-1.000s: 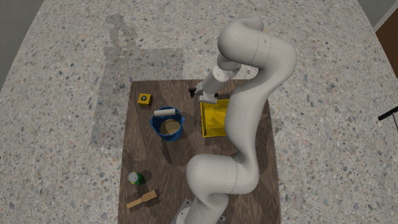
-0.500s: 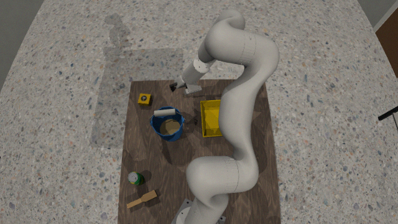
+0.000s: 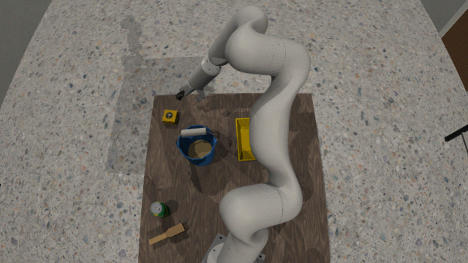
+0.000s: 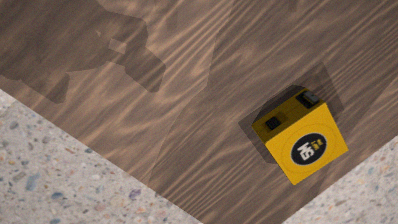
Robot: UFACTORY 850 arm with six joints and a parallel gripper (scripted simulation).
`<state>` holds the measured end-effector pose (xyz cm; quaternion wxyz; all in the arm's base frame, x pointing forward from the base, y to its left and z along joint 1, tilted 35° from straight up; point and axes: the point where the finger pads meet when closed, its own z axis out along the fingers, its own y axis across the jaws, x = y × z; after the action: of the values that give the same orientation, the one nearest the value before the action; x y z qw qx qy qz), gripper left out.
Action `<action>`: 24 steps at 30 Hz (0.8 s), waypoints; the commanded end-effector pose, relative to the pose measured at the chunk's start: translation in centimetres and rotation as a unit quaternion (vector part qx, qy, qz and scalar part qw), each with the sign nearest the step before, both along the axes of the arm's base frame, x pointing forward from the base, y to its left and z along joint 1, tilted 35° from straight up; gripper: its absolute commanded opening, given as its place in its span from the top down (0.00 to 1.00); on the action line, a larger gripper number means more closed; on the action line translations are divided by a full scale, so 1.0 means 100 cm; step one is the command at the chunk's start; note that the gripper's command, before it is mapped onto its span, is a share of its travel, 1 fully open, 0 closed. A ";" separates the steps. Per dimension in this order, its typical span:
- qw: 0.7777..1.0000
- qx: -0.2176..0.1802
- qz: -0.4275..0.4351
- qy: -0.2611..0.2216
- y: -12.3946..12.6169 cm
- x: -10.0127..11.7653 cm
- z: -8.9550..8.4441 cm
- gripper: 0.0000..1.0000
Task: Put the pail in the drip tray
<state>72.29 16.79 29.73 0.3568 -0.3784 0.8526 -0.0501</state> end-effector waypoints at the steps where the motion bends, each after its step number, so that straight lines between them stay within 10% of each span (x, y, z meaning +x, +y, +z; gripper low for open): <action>1: 1.000 -0.011 0.011 -0.006 0.035 -0.010 0.023 0.00; 14: 0.998 -0.034 0.038 -0.021 0.123 -0.055 0.095 0.00; 24: 0.986 -0.146 0.082 0.016 0.101 -0.119 0.065 0.00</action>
<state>63.12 28.05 37.41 0.3224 -0.4650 0.8166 -0.1143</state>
